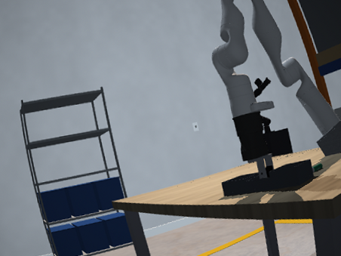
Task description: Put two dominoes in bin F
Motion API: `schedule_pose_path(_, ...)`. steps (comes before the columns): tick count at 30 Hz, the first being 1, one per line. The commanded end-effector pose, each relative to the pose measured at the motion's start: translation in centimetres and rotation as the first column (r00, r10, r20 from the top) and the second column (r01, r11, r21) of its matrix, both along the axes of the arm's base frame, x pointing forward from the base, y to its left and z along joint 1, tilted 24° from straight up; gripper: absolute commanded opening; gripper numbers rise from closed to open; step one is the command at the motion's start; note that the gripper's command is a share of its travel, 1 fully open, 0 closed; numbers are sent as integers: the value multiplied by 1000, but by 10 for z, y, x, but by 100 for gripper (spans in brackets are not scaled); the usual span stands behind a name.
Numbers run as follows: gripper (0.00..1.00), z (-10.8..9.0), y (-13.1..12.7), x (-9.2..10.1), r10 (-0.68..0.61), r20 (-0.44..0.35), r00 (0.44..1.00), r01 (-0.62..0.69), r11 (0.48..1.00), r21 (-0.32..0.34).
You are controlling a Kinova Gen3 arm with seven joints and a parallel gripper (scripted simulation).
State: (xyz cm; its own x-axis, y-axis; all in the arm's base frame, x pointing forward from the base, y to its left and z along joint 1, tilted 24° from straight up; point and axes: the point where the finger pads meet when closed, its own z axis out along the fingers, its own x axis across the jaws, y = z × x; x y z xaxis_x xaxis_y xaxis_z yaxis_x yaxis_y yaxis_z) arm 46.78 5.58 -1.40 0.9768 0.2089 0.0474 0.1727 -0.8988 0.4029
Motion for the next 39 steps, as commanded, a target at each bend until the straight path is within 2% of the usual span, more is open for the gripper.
schedule_pose_path(1,65,0,0,-1,-1,1,1000,1,1000,1)
schedule_pose_path(11,65,0,0,-1,-1,1,1000,1,1000,1)
schedule_pose_path(26,65,17,7,-3,-5,1,1000,5,1000,0)
schedule_pose_path(35,65,29,11,-3,-4,3,1000,4,1000,-1)
schedule_pose_path(39,65,47,19,-6,-4,4,1000,4,1000,-2)
